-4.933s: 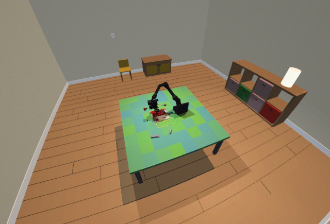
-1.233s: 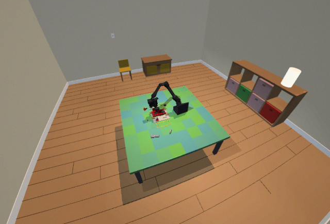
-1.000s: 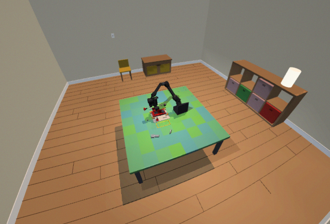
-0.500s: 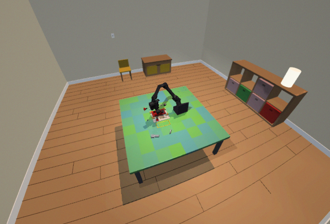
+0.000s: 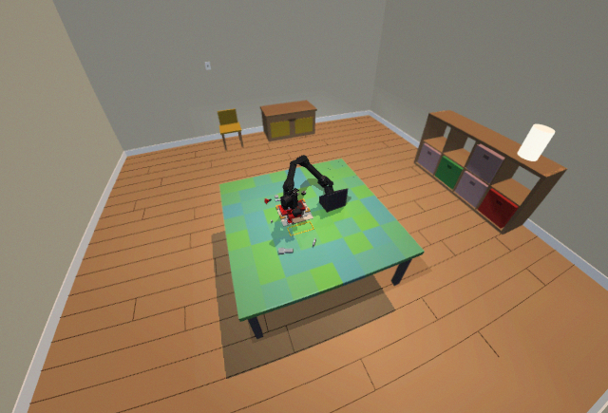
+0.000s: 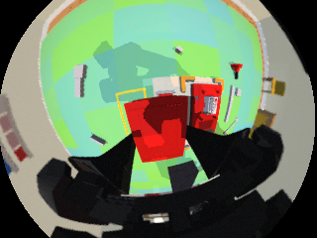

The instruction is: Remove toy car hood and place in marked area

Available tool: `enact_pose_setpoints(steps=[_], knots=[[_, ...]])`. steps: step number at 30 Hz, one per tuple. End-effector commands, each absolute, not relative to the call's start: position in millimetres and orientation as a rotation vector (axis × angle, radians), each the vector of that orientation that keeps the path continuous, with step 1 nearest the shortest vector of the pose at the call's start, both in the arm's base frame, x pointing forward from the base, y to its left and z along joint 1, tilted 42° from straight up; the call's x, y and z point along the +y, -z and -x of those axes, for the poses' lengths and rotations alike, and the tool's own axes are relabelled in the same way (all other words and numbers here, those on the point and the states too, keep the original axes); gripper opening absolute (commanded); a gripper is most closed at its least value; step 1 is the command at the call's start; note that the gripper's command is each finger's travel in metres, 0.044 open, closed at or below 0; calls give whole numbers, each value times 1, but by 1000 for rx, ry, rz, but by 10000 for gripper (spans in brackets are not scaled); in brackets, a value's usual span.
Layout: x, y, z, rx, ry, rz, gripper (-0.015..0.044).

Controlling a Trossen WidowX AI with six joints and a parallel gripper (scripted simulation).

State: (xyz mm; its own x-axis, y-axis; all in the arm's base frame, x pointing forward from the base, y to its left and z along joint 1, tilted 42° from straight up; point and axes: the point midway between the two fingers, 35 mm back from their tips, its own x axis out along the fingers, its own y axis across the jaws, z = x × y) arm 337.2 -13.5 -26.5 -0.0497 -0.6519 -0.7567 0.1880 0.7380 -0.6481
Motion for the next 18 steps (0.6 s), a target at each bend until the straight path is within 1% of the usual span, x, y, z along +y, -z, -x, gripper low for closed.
enact_pose_setpoints(steps=[1, 10, 18], knots=[[0, 38, -335, 1476, 716, 400, 0], [34, 69, -324, 1469, 734, 407, 0], [34, 73, -323, 1469, 736, 408, 0]])
